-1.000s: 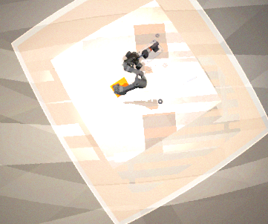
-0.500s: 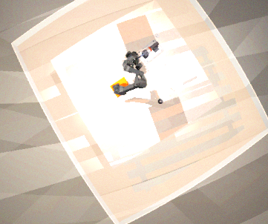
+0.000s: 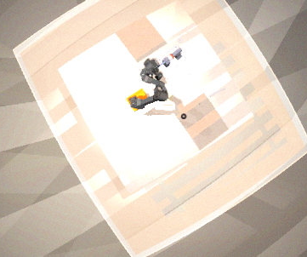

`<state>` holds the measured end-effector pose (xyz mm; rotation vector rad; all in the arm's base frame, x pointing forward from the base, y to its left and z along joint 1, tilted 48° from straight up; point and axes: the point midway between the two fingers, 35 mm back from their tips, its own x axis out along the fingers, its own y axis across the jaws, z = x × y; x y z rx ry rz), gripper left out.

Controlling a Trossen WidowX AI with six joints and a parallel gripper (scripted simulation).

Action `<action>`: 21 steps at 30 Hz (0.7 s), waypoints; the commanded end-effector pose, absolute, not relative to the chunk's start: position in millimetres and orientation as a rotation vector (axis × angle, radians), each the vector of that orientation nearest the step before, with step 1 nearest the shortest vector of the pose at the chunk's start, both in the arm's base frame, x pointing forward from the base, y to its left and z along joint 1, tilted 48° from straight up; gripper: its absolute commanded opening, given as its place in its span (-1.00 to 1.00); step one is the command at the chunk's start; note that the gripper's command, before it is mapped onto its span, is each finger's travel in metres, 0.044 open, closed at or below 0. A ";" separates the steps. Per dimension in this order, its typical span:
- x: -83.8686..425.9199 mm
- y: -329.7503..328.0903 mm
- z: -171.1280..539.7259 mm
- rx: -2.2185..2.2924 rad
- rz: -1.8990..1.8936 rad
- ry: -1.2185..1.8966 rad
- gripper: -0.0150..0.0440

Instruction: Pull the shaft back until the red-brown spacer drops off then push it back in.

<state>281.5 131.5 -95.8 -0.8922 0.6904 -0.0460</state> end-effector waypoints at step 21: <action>279.2 130.4 -95.1 -0.889 -0.051 0.689 -0.49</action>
